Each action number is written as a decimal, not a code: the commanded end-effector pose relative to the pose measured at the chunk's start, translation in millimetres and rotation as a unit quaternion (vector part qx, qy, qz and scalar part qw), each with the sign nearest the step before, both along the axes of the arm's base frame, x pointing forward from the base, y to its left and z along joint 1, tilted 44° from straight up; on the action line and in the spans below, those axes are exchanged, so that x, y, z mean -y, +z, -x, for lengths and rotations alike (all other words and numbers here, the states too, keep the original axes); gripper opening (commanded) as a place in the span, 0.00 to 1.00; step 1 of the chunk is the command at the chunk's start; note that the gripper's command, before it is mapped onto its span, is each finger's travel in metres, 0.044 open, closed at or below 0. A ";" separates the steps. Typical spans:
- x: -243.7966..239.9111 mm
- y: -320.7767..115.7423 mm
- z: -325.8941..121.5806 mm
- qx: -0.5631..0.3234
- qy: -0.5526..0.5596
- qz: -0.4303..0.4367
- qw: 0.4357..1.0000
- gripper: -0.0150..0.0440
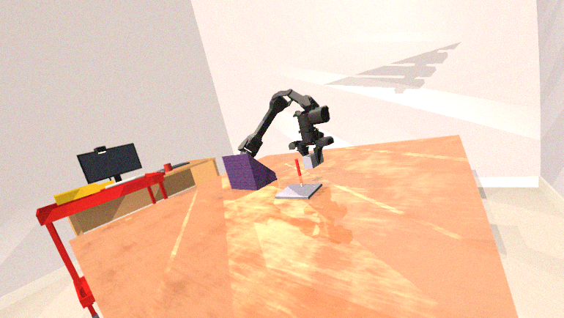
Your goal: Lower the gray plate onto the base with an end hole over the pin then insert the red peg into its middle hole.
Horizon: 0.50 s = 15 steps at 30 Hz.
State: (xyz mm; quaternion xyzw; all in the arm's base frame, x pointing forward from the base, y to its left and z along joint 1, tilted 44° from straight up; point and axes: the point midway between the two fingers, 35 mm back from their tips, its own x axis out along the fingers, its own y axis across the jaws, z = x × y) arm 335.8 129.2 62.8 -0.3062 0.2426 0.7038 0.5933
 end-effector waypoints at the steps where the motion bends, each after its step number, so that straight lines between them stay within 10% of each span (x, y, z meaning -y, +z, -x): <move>1: 9.0 8.4 -2.9 0.002 0.000 0.002 1.000 0.25; 15: 39.5 40.2 -6.7 0.002 0.001 0.001 1.000 0.25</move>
